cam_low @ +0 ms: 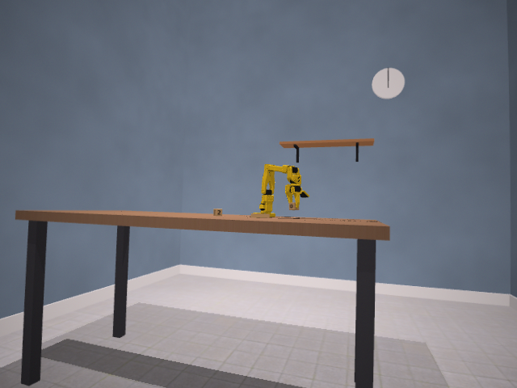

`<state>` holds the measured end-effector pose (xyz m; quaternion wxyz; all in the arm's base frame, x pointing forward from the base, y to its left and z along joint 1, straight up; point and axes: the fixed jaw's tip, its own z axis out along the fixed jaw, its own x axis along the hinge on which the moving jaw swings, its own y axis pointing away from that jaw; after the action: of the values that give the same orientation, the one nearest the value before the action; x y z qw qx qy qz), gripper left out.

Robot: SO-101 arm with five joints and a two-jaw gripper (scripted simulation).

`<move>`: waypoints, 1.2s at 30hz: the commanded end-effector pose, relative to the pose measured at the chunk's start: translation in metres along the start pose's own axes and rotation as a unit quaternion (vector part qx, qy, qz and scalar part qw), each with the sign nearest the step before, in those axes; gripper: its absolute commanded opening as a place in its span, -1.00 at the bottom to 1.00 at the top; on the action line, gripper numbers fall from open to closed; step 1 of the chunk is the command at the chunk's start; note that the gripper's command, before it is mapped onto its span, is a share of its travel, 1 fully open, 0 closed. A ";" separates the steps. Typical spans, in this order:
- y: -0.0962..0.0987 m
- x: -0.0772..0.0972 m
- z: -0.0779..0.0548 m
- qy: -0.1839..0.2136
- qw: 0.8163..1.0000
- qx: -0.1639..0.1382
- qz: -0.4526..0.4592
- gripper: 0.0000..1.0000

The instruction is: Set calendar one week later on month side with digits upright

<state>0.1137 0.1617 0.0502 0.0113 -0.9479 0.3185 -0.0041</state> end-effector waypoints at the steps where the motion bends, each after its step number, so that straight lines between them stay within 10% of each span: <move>1: -0.003 -0.002 -0.002 -0.001 1.000 0.015 -0.003 -1.00; 36: -0.004 -0.002 0.010 -0.001 1.000 0.015 -0.003 -1.00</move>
<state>0.1141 0.1624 0.0375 0.0125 -0.9478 0.3185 -0.0044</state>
